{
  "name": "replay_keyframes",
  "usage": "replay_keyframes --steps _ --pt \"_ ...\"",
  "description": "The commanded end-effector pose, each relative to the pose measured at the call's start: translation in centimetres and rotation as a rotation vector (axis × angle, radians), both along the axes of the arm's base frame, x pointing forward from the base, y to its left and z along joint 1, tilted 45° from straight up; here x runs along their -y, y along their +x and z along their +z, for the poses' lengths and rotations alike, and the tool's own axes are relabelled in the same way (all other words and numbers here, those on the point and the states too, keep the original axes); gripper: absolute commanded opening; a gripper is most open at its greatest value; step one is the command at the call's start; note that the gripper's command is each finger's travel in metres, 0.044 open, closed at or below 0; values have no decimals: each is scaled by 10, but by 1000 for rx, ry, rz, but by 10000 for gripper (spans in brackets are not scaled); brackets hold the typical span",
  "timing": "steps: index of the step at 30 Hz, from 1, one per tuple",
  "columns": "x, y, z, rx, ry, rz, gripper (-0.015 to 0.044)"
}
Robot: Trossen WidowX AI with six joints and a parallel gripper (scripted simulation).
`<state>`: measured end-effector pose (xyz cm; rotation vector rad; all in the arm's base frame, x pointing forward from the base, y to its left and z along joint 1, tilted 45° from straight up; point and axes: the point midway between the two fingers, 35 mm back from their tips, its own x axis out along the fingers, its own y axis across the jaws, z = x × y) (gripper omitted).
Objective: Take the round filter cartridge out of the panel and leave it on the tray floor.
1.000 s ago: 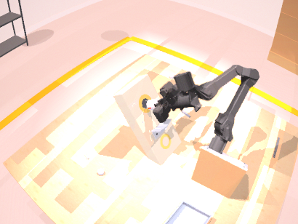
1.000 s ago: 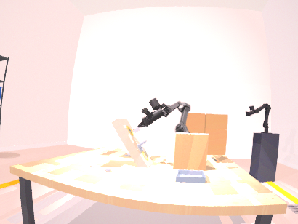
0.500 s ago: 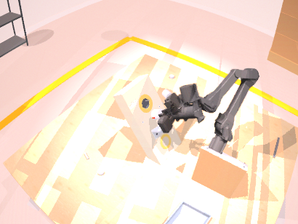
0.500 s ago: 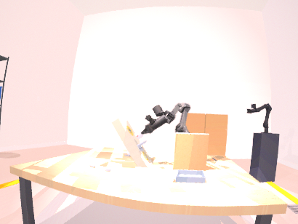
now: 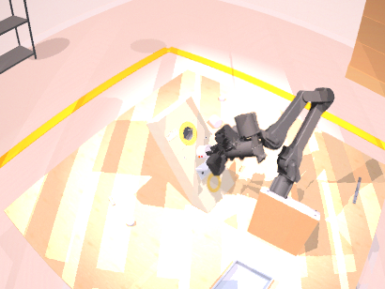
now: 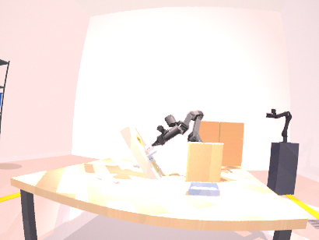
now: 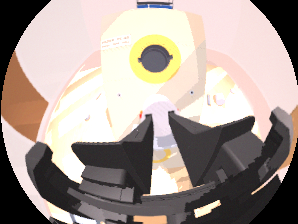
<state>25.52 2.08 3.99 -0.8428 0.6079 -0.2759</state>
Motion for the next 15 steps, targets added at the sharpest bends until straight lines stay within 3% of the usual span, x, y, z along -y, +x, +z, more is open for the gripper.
replay_keyframes --steps 1,8,15 --pt "-1 1 1 3 3 0 98" --pt "-2 2 1 0 3 5 98" --pt "-43 36 46 1 4 5 98"
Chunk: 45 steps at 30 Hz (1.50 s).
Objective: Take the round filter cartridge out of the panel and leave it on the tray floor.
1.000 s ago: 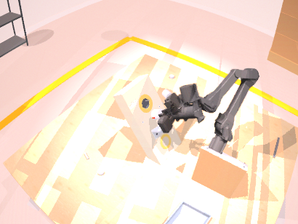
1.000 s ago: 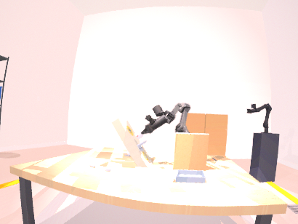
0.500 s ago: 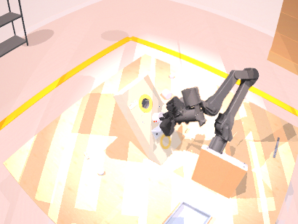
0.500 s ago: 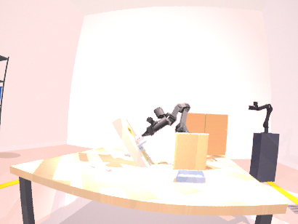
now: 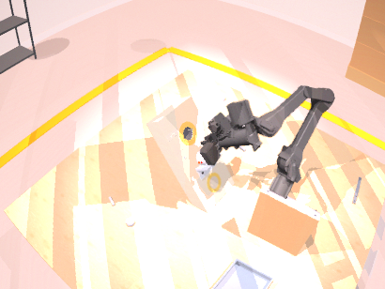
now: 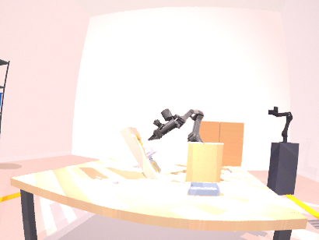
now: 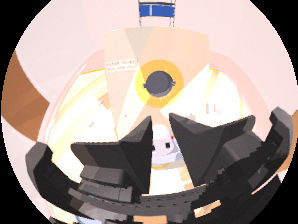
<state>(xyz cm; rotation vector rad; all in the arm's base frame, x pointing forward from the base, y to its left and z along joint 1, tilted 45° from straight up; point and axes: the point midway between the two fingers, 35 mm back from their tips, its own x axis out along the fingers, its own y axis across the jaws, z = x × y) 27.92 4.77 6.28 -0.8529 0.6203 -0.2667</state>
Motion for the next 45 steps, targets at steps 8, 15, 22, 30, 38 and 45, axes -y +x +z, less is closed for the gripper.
replay_keyframes --steps 8,15,22,30,38,45 --pt "-44 15 46 11 15 -1 229" --pt "-68 12 72 14 12 3 413" --pt "-10 -11 10 -157 79 -234 305" --pt "15 -29 -13 -227 106 -365 305" --pt "21 -24 -20 -229 108 -365 305" --pt "28 -18 -27 -230 109 -365 305"
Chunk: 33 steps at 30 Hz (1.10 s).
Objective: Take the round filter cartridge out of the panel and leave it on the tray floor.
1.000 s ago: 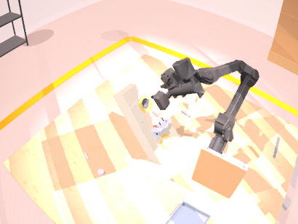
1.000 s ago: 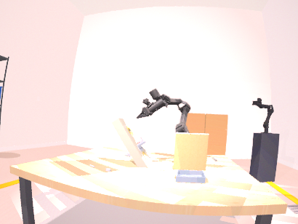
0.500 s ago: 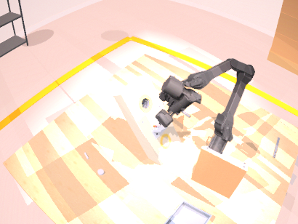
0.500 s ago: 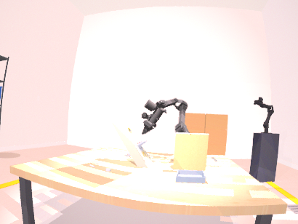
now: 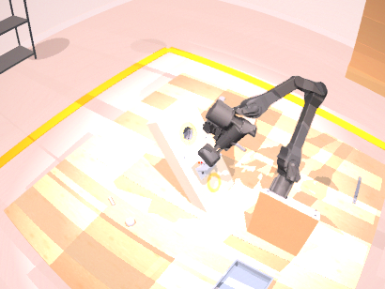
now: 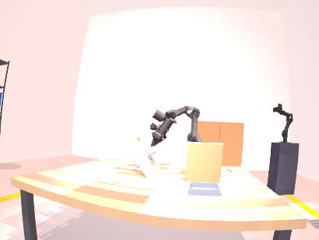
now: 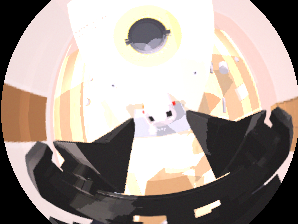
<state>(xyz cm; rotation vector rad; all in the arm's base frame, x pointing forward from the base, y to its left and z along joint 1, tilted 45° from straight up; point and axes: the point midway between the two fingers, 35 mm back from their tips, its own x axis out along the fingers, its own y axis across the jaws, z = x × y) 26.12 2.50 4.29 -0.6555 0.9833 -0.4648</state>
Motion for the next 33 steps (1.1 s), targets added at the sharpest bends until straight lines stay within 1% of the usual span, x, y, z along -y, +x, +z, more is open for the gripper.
replay_keyframes --steps 1,17,24,33 --pt "6 1 -8 -17 -7 -1 305" --pt "24 12 -22 -14 -12 -1 305" --pt "25 13 -23 -13 -12 -1 305" --pt "23 14 -19 0 -8 -2 245"
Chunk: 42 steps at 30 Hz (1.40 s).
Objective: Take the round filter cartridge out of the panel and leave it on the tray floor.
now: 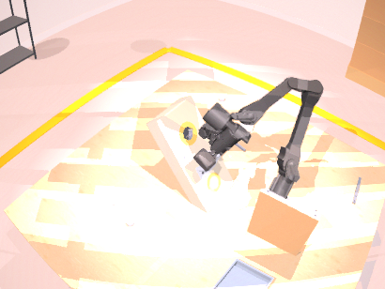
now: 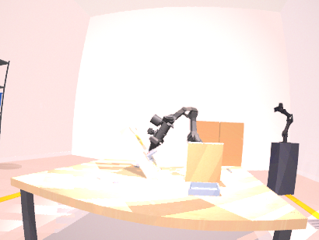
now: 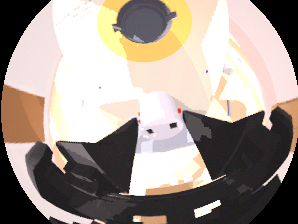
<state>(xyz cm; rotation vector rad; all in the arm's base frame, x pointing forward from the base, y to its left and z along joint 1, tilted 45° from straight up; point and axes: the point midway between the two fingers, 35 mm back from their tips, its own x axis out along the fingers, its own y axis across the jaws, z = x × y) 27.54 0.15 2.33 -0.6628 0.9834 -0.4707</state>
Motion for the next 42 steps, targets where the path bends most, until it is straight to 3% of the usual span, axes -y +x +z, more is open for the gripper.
replay_keyframes --steps 1,9,16,23,42 --pt "0 0 0 1 1 0 238" --pt "0 0 0 1 1 0 185" --pt "-5 6 5 0 1 0 1" --pt "-16 14 16 -1 4 1 0" --pt "-73 -25 71 -4 4 1 0"
